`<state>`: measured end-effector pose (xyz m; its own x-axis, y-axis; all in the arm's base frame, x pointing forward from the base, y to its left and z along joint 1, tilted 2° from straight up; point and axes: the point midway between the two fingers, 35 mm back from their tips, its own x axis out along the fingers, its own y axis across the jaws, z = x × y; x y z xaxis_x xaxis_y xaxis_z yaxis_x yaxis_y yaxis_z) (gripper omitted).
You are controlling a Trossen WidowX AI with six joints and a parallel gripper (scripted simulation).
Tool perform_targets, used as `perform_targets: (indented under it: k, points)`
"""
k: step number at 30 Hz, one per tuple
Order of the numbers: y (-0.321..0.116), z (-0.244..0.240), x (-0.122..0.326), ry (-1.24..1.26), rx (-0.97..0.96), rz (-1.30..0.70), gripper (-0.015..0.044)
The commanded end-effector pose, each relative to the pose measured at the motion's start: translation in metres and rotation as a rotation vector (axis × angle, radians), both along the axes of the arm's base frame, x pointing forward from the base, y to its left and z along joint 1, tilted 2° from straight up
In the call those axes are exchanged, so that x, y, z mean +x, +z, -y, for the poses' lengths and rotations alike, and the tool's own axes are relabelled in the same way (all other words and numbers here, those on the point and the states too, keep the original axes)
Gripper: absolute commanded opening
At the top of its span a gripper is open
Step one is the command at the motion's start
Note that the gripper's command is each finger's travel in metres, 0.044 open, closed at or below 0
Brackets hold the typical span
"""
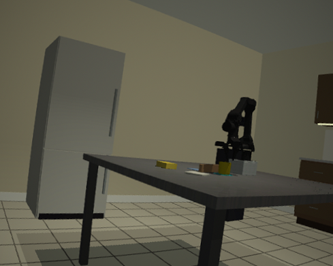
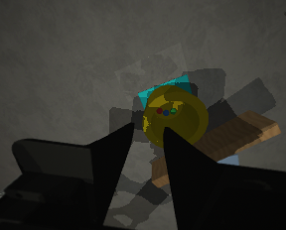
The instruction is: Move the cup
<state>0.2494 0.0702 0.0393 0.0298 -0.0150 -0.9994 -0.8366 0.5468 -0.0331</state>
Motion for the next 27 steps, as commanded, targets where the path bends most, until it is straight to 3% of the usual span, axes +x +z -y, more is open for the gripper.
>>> perform_targets:
  k: [1,2,13,27]
  points:
    - [0.006,0.0,0.0,-0.004,-0.003,0.007,0.0147]
    - [0.006,0.0,-0.001,-0.004,-0.003,0.007,0.0147]
    - [0.006,-0.001,0.0,0.0,0.0,0.001,0.0435]
    - [0.061,-0.002,-0.002,-0.003,-0.003,0.007,0.044]
